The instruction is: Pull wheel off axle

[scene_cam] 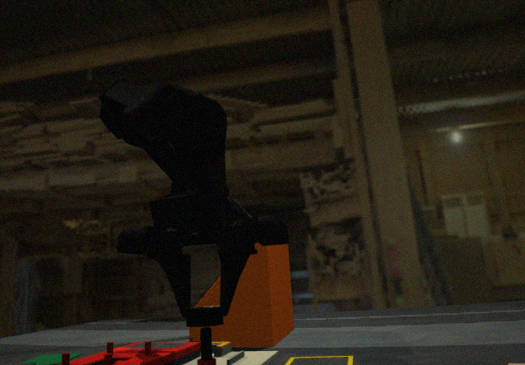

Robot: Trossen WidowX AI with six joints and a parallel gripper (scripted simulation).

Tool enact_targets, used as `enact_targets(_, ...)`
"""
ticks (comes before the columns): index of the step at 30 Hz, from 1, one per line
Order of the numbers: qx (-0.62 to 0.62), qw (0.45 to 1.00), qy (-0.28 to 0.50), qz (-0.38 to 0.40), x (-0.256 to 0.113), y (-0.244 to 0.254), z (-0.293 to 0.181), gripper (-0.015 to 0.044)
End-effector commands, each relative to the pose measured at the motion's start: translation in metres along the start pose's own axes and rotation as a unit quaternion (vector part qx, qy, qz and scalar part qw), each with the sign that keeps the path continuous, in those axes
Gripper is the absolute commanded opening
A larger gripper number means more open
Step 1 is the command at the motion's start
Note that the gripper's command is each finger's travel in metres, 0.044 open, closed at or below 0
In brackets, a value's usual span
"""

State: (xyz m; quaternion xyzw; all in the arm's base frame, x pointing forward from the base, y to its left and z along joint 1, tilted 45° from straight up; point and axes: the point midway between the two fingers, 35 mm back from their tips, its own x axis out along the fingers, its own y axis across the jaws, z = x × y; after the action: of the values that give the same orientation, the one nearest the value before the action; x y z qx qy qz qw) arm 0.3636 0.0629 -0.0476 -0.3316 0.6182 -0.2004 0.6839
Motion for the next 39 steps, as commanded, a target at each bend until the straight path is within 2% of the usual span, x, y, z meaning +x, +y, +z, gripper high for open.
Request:
enact_targets(1,0.002,1.000,-0.003,0.002,-0.009,0.001,0.002,0.0000)
enact_targets(8,0.002,1.000,-0.003,0.002,-0.036,0.000,-0.004,0.0000)
enact_targets(13,-0.003,1.000,0.000,-0.001,-0.030,0.004,-0.006,0.0000)
enact_targets(33,0.000,1.000,-0.002,0.006,-0.038,0.093,-0.054,0.0000)
enact_targets(39,0.001,1.000,-0.002,0.005,-0.038,0.107,-0.065,0.0000)
